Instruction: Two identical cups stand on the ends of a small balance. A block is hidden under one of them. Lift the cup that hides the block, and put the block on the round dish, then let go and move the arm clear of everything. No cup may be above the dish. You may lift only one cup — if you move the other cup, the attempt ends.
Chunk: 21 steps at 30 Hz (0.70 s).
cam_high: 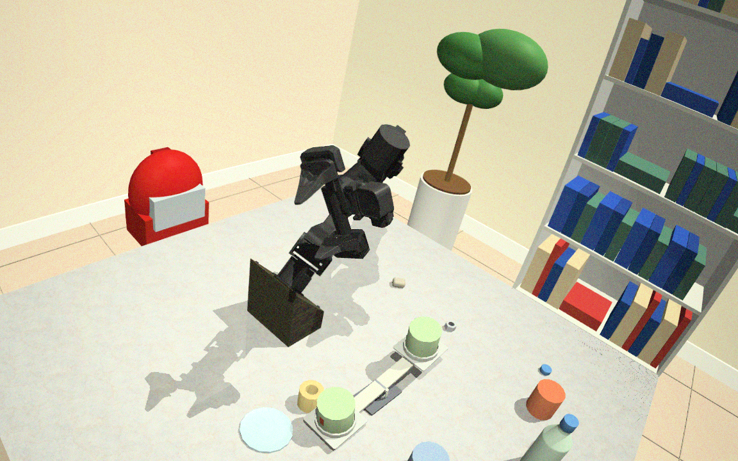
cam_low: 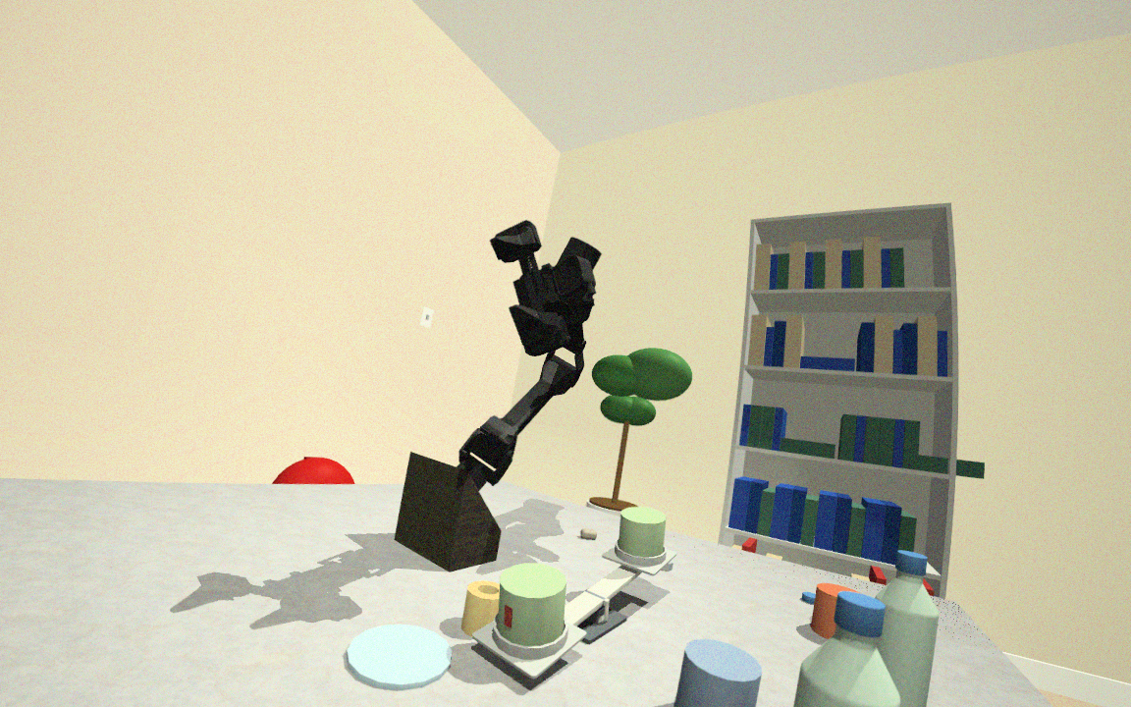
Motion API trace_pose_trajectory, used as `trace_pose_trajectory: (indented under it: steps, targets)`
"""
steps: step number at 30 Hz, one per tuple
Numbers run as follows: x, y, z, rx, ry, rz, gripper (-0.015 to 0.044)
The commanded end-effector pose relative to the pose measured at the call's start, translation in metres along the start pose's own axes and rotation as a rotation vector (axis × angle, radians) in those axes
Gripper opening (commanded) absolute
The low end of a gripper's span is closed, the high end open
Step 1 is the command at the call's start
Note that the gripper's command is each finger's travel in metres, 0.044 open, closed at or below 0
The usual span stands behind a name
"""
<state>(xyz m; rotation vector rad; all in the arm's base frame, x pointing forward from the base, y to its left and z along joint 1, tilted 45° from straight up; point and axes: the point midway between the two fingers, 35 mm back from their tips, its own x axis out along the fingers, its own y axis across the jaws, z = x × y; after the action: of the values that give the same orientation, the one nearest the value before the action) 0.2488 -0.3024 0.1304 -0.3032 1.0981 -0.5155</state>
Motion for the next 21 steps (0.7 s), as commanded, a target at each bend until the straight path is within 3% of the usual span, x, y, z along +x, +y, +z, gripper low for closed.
trace_pose_trajectory:
  steps: [1,21]
  targets:
    - [-0.002,0.028,-0.015,-0.015,0.005,0.148,0.0440]
    - [-0.053,0.138,-0.057,0.095,-0.032,0.809,0.0440]
